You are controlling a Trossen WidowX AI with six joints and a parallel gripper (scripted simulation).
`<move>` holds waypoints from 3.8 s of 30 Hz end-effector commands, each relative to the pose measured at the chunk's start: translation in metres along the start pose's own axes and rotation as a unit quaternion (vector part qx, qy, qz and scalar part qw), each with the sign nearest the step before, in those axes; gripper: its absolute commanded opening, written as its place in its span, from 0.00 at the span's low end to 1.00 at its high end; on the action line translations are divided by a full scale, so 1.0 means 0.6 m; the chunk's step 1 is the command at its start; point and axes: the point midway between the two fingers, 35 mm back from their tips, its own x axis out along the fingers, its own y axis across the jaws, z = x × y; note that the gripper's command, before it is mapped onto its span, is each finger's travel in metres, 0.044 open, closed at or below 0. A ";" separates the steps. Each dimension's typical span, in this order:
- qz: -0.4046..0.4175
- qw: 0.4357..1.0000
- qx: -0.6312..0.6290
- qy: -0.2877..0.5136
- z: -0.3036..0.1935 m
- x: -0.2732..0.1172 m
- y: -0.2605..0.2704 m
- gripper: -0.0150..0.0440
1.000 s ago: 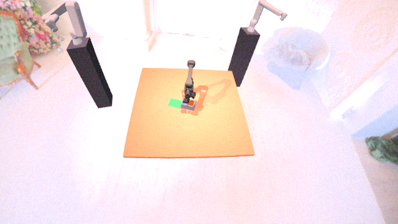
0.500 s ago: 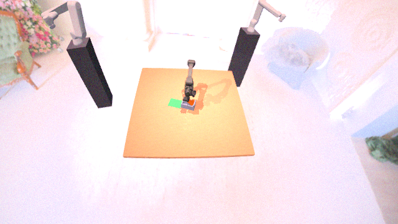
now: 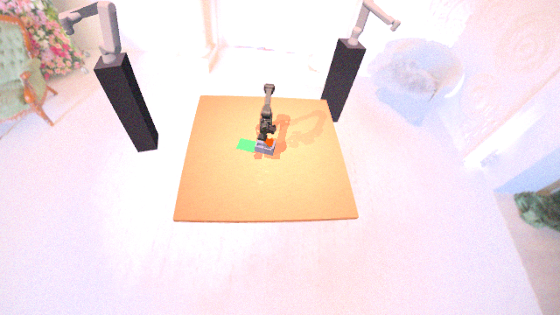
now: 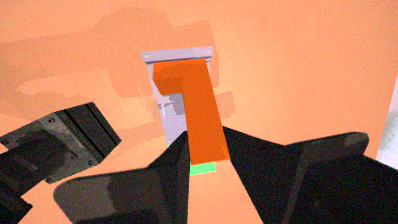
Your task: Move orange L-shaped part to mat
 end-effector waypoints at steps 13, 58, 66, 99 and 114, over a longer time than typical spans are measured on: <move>0.000 1.000 -0.002 -0.002 -0.027 -0.007 0.002 0.25; 0.001 1.000 -0.002 0.006 -0.276 -0.001 0.025 0.25; 0.001 1.000 -0.002 0.006 -0.277 0.019 0.025 0.25; 0.001 1.000 -0.002 0.006 -0.277 0.105 0.025 0.25; 0.002 1.000 -0.002 0.006 -0.277 0.131 0.026 0.25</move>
